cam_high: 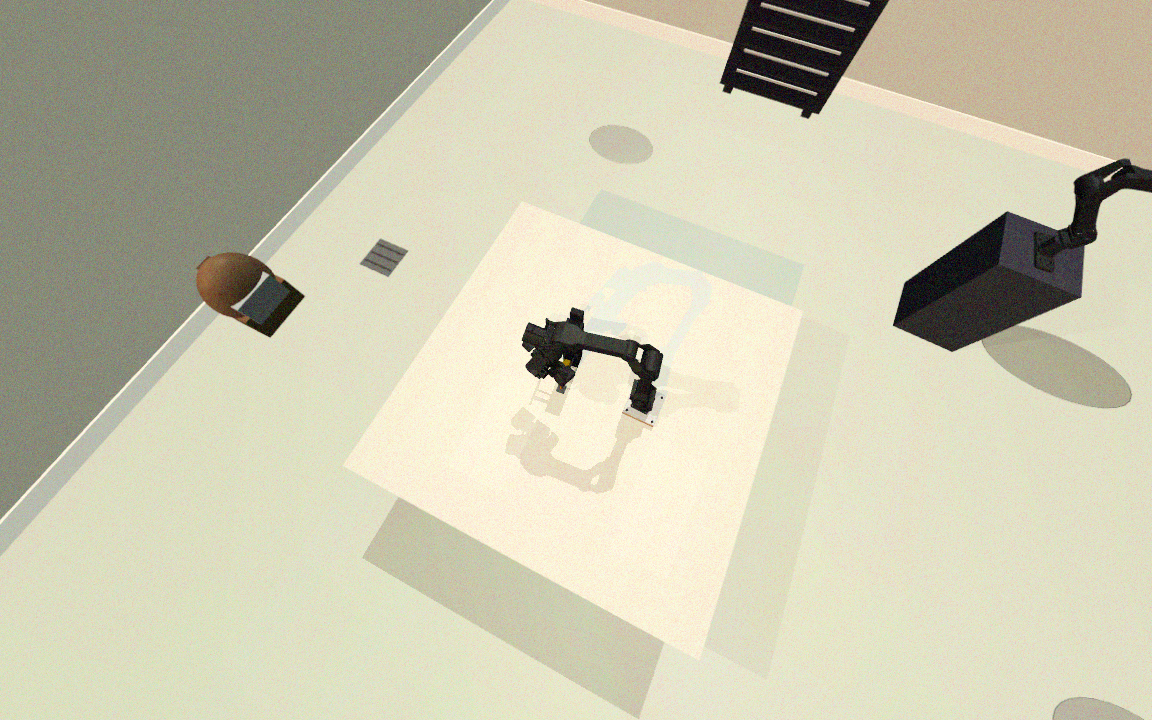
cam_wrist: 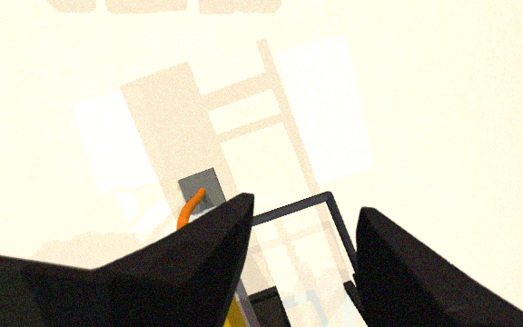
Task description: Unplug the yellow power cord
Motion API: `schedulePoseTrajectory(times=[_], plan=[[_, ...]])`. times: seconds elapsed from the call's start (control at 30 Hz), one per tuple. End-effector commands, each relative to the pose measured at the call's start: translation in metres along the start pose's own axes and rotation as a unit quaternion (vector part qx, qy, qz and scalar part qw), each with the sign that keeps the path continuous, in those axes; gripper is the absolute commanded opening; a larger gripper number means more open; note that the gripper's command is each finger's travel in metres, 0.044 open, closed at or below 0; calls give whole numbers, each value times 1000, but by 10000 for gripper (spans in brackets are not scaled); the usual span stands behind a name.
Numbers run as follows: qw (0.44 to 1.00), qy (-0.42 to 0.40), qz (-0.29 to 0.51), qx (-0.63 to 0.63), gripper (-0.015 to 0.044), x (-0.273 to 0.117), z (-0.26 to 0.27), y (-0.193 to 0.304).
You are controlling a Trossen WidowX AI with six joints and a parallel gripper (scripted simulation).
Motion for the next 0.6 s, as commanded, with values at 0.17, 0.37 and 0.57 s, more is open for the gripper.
schedulePoseTrajectory(times=[0.17,0.37,0.57], plan=[[965,-81,140,-207,160,30,39,24],[965,-81,140,-207,160,30,39,24],[965,-81,140,-207,160,31,38,24]])
Point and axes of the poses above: the point midway between the two fingers, 35 mm back from their tips, its own x axis out along the fingers, its own z axis across the jaws, y = z × x, the point moved 5 cm from there along -x, back along the fingers, and after that the axes turned 12 degrees about x, right-handed, at the moved point
